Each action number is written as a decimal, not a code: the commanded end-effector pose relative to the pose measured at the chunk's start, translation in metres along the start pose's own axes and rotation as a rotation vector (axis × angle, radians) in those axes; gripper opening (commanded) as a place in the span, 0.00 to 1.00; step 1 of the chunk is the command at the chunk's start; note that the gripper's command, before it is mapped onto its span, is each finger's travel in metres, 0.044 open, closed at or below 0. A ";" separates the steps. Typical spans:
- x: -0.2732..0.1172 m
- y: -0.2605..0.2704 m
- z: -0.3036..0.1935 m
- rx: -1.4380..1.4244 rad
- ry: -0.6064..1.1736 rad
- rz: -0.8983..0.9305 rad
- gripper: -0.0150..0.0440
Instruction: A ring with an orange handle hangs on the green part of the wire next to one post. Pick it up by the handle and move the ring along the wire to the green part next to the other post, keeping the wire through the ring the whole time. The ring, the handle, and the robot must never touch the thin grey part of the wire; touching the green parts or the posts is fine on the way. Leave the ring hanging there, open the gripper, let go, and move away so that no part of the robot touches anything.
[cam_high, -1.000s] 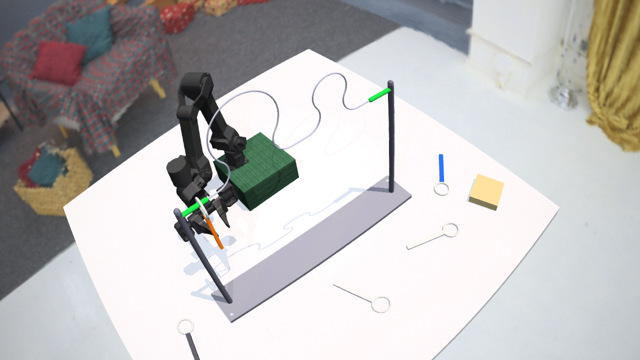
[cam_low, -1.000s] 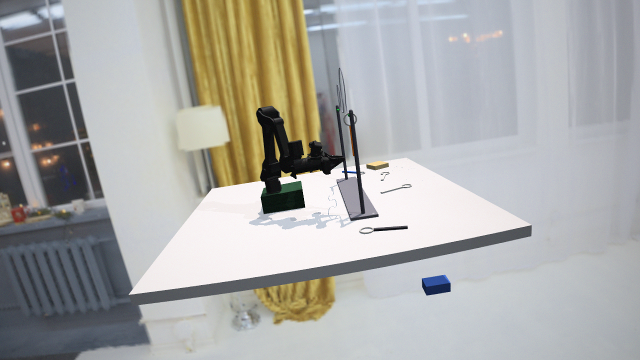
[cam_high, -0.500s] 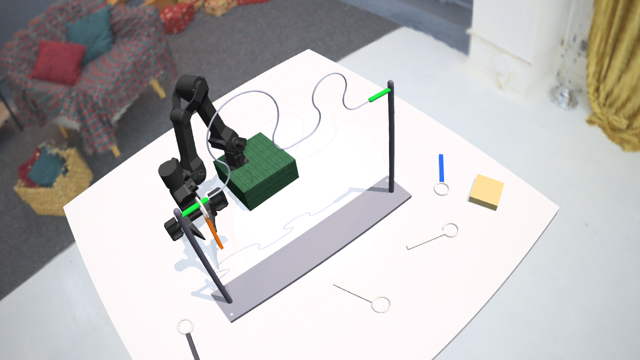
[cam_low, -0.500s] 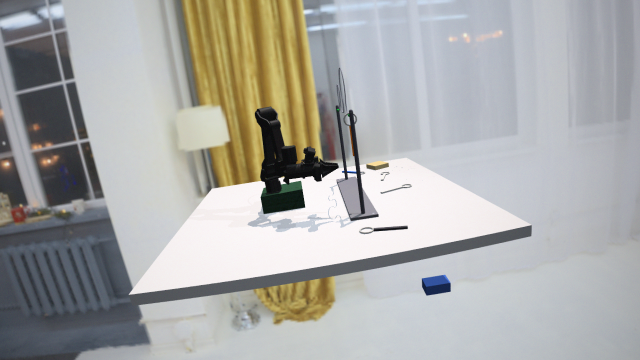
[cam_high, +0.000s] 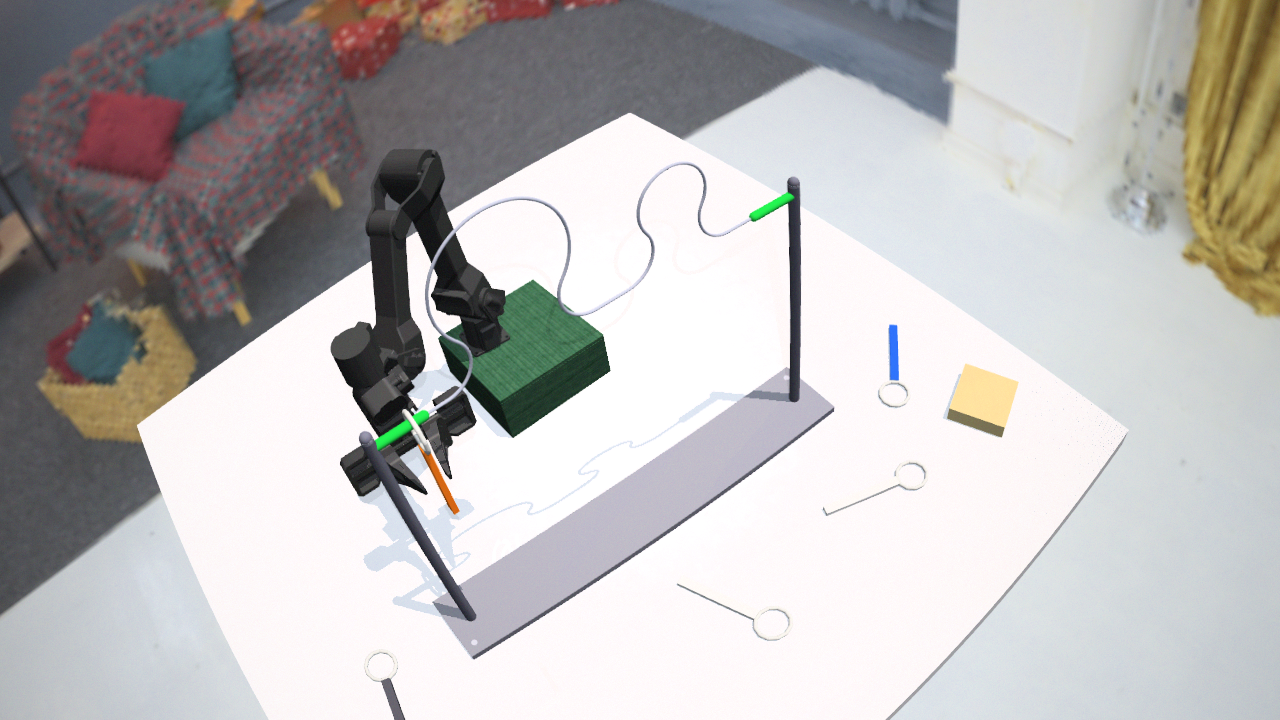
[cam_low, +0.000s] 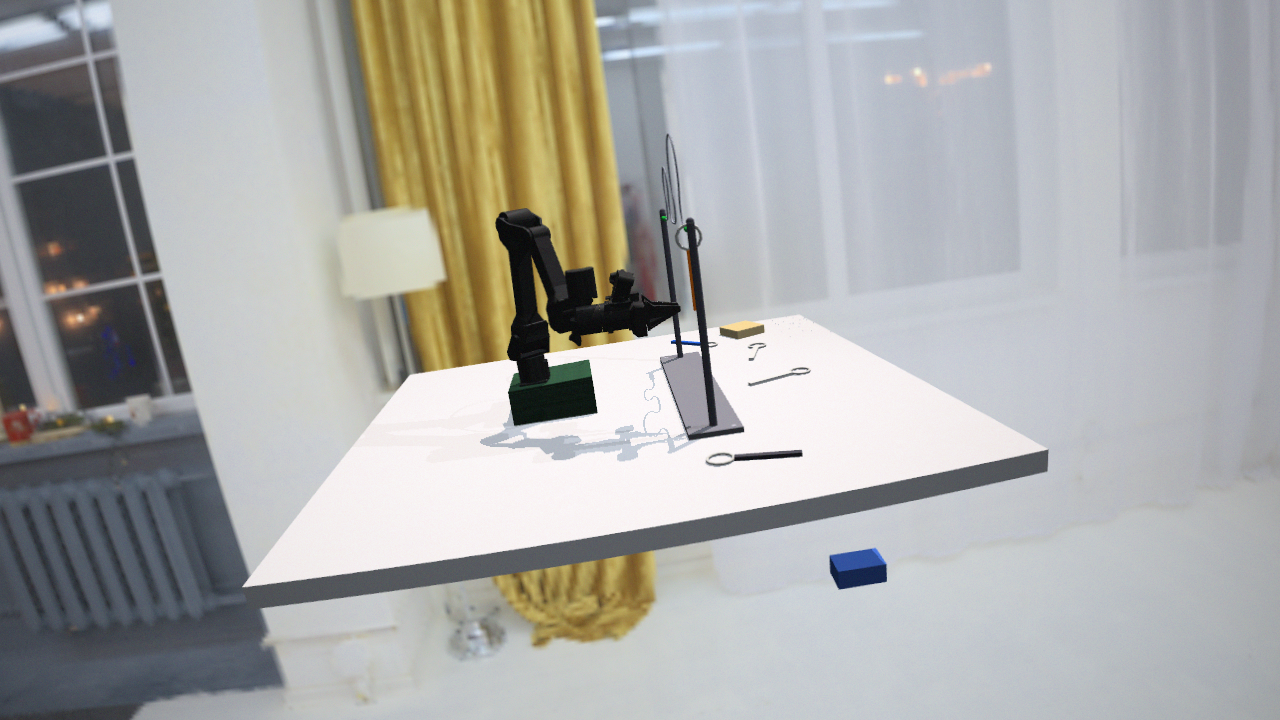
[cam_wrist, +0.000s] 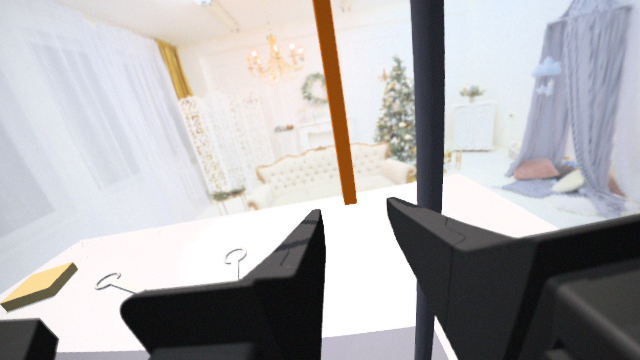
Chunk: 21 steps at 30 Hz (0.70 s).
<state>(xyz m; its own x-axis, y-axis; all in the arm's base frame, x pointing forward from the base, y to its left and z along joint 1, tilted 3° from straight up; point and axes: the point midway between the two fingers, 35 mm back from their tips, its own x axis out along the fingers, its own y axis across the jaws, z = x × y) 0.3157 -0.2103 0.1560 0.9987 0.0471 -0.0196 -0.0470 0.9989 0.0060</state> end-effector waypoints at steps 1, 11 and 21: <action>0.006 -0.002 0.000 0.004 0.000 -0.003 0.53; 0.022 -0.003 0.001 0.004 -0.001 -0.003 0.53; 0.037 -0.003 0.002 0.004 -0.002 -0.003 0.53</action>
<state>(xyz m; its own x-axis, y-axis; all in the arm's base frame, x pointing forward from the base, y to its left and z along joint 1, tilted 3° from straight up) 0.3478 -0.2105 0.1583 0.9988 0.0473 -0.0149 -0.0472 0.9989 0.0030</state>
